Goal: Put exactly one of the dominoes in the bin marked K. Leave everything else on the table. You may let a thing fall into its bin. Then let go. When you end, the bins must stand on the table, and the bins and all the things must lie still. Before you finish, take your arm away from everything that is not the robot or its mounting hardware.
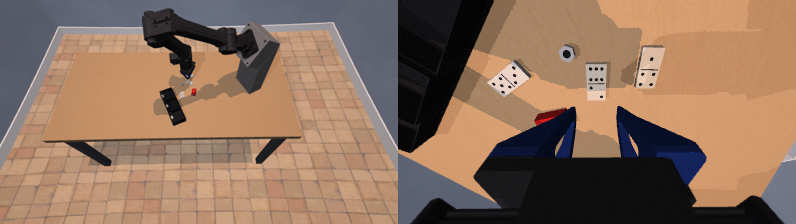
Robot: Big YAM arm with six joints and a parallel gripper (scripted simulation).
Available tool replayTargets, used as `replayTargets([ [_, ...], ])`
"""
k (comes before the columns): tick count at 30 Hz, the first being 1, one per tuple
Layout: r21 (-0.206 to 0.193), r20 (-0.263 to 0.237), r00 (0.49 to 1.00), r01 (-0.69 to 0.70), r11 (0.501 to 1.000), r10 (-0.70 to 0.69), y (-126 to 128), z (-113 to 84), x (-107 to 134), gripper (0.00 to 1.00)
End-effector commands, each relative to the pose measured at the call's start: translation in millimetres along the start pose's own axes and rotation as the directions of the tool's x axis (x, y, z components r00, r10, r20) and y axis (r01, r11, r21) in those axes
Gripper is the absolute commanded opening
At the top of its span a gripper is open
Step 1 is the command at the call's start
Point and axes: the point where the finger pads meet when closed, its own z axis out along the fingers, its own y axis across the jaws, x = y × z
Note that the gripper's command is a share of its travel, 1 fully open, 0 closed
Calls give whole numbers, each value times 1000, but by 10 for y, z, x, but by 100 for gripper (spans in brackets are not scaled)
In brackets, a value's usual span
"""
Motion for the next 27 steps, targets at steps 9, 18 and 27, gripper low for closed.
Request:
replayTargets([
  [9,0,7,1000,2,1000,-2,-6,-19,-2,40],
  [18,-8,5,1000,3,1000,-3,34,167,-5,40],
  [27,-8,5,1000,2,1000,-2,19,448,-2,40],
])
